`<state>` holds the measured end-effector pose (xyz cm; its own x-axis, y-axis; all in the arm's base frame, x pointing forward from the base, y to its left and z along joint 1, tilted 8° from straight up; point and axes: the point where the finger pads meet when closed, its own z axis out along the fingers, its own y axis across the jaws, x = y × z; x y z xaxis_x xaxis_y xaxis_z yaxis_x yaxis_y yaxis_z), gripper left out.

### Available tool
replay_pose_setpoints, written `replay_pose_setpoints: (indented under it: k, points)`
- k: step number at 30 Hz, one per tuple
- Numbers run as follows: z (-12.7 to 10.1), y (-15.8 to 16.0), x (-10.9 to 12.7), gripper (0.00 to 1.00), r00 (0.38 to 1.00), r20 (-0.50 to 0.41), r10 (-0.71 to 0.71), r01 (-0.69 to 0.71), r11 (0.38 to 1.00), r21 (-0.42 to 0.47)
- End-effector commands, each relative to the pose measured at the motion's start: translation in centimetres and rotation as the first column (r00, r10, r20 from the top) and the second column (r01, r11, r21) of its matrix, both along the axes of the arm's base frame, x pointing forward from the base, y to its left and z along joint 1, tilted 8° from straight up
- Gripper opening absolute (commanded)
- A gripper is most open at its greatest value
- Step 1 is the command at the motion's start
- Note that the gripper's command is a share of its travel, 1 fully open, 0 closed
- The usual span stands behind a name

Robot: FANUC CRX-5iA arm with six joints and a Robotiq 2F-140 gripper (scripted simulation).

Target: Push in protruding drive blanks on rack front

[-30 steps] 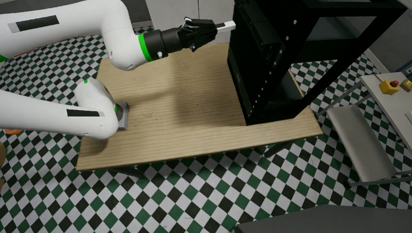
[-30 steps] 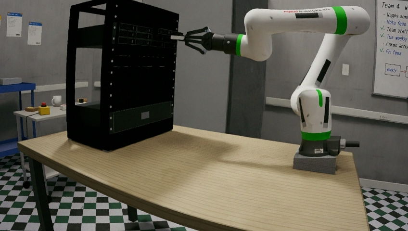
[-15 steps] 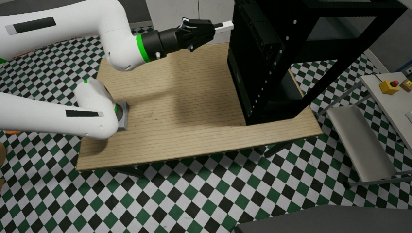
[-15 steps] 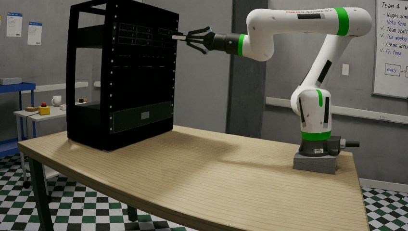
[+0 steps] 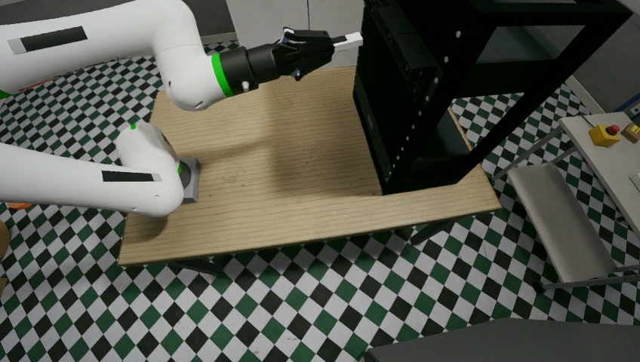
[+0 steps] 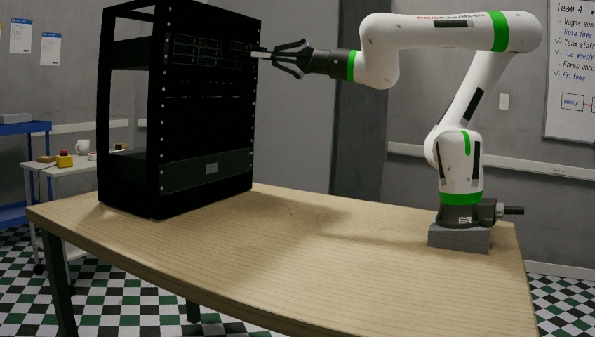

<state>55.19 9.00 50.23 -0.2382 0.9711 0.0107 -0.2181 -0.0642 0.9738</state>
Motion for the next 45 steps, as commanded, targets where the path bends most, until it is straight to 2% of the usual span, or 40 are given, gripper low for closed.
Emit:
replay_pose_setpoints:
  k: [1,3,9,45]
  points:
    - [0.1,0.1,-0.1,0.1,0.989,-0.08,-0.121,0.119,0.992,-0.03]
    - [0.3,0.0,-0.1,0.1,0.989,-0.08,-0.121,0.119,0.992,-0.03]
    - [2.8,-0.2,-0.4,0.1,0.989,-0.08,-0.121,0.119,0.992,-0.03]
    - [2.8,-0.2,-0.4,0.1,0.989,-0.08,-0.121,0.119,0.992,-0.03]
